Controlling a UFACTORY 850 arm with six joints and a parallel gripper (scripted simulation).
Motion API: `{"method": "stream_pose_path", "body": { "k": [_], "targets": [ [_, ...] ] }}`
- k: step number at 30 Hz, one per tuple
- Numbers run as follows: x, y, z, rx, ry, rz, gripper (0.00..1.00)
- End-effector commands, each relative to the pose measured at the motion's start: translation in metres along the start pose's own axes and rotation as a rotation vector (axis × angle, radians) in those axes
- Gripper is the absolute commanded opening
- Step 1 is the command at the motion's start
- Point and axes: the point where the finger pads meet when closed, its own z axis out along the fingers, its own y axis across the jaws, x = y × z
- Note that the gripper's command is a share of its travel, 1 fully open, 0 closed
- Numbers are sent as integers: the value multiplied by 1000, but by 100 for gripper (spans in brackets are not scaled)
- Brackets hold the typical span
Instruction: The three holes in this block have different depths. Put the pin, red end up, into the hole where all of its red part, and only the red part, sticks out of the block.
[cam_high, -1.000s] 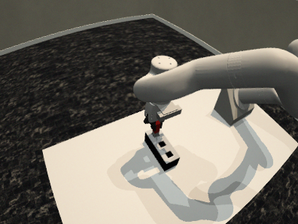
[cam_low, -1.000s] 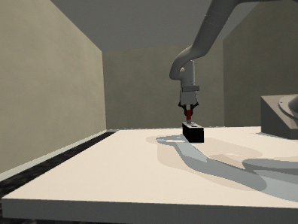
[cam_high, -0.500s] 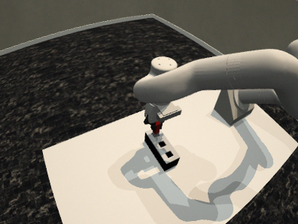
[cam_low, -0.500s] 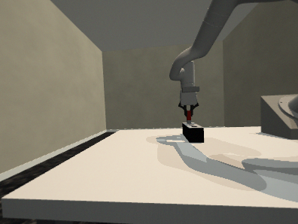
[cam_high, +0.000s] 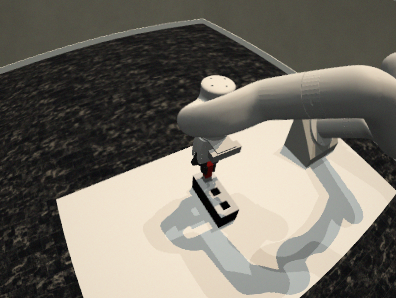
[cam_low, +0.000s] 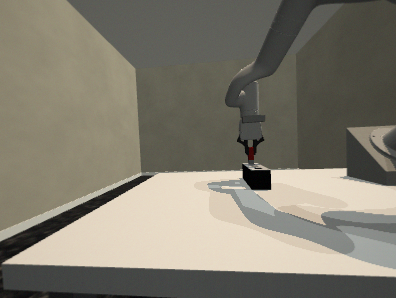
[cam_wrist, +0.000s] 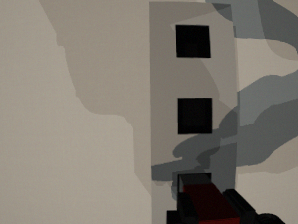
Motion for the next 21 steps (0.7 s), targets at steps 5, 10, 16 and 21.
{"method": "stream_pose_path", "body": {
  "k": [5,10,16,21],
  "targets": [
    [0,1,-1,-2,-1,-1,0],
    [0,1,-1,-2,-1,-1,0],
    [0,2,3,-2,-1,-1,0],
    [0,2,3,-2,-1,-1,0]
  ]
}}
